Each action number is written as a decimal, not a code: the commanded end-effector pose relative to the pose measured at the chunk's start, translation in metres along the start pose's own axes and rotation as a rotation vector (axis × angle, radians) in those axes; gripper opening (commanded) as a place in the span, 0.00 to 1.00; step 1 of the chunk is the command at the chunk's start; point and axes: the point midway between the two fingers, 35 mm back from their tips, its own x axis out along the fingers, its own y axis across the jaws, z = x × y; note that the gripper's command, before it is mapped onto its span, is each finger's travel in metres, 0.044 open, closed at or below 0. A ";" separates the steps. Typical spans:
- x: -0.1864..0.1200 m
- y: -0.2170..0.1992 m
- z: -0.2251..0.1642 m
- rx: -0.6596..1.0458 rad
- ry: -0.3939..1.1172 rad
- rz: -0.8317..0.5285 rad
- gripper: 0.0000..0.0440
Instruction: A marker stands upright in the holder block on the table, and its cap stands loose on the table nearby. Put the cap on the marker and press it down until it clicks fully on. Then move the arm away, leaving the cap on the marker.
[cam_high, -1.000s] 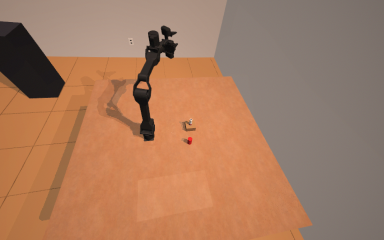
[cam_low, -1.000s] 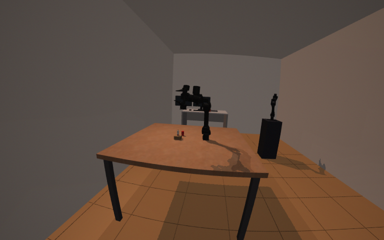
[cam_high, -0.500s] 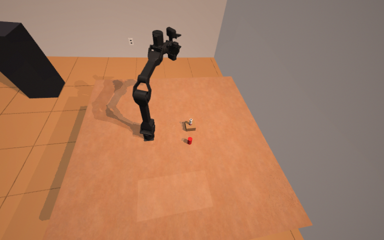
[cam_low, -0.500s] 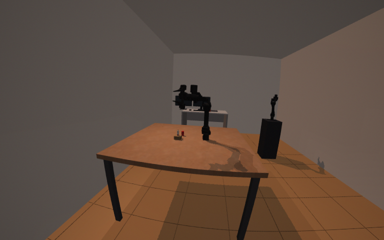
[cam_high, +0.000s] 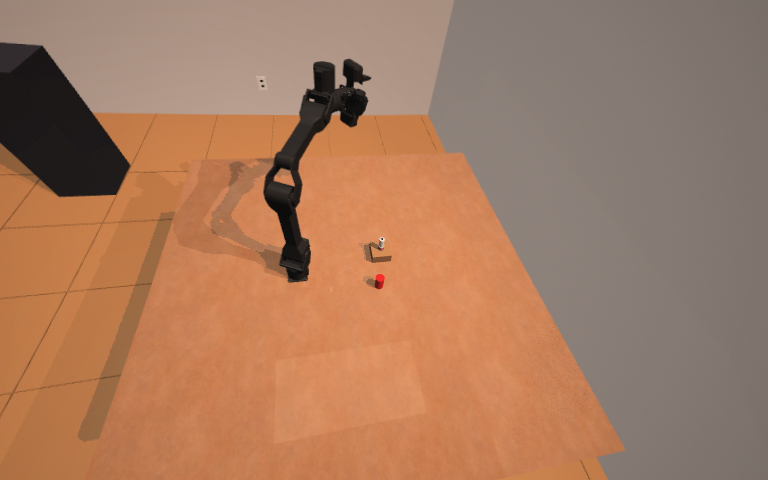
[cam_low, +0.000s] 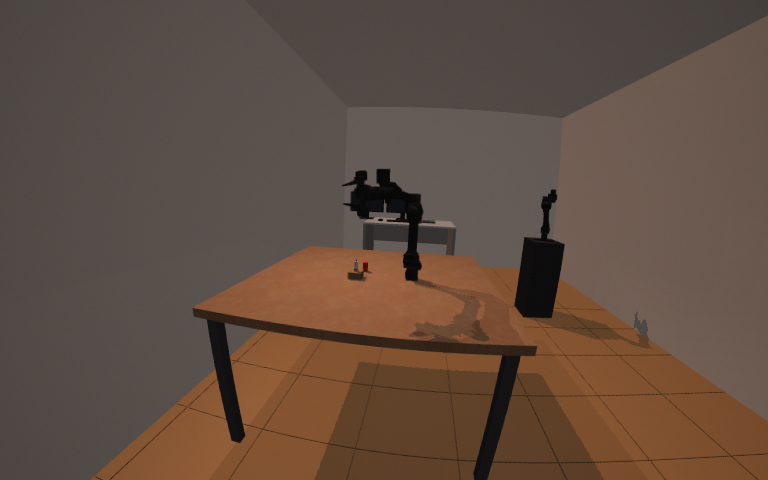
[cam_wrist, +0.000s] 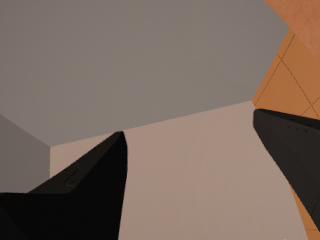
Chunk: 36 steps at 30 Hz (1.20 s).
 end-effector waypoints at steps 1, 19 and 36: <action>-0.002 -0.001 0.008 0.016 -0.003 -0.020 0.78; -0.007 -0.017 0.050 0.081 -0.055 -0.143 0.78; -0.016 -0.036 0.091 0.150 -0.128 -0.263 0.78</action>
